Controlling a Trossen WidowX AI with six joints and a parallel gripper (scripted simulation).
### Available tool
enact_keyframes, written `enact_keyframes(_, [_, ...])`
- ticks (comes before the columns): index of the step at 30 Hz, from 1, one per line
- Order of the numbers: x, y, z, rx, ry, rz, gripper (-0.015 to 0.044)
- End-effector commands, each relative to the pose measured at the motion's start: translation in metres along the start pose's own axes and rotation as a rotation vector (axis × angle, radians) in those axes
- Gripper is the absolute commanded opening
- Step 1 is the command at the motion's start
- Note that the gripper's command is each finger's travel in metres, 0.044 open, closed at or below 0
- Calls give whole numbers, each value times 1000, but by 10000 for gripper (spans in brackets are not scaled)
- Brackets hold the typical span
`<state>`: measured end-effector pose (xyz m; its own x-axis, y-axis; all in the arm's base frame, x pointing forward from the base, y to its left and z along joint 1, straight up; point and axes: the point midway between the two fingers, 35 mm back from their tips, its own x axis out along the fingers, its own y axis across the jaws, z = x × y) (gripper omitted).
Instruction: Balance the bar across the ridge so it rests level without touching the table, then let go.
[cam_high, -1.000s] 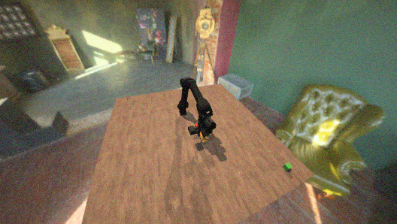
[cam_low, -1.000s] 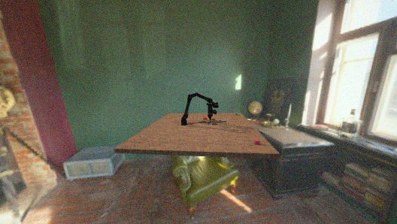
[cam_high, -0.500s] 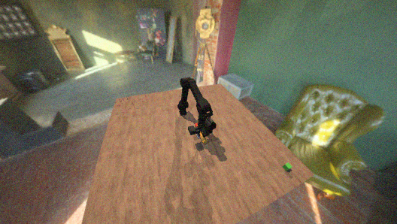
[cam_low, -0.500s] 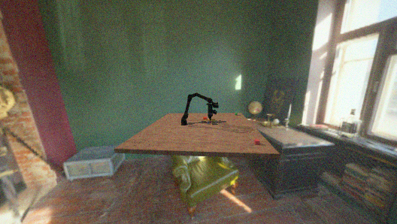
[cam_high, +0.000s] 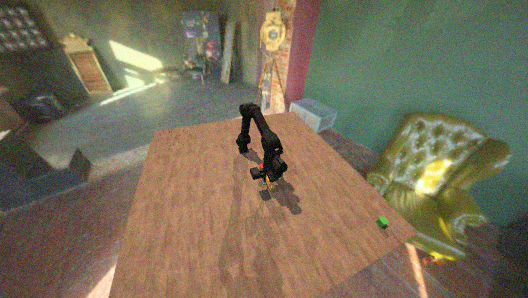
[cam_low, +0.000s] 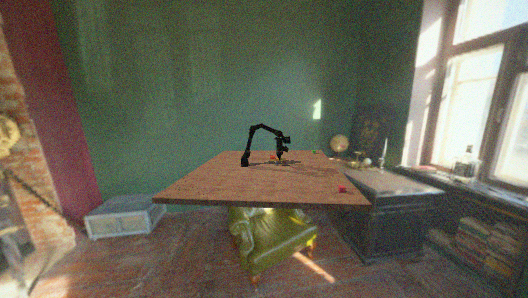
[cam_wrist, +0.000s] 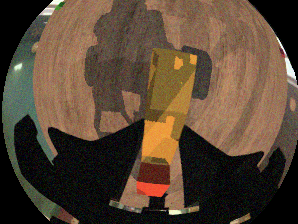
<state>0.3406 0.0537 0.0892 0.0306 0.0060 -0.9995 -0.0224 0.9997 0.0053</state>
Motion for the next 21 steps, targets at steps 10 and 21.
enact_keyframes(10, [0, 0, 0, 0, 0, 0, 0])
enact_keyframes(21, [0, 0, 0, 0, 0, 0, 79])
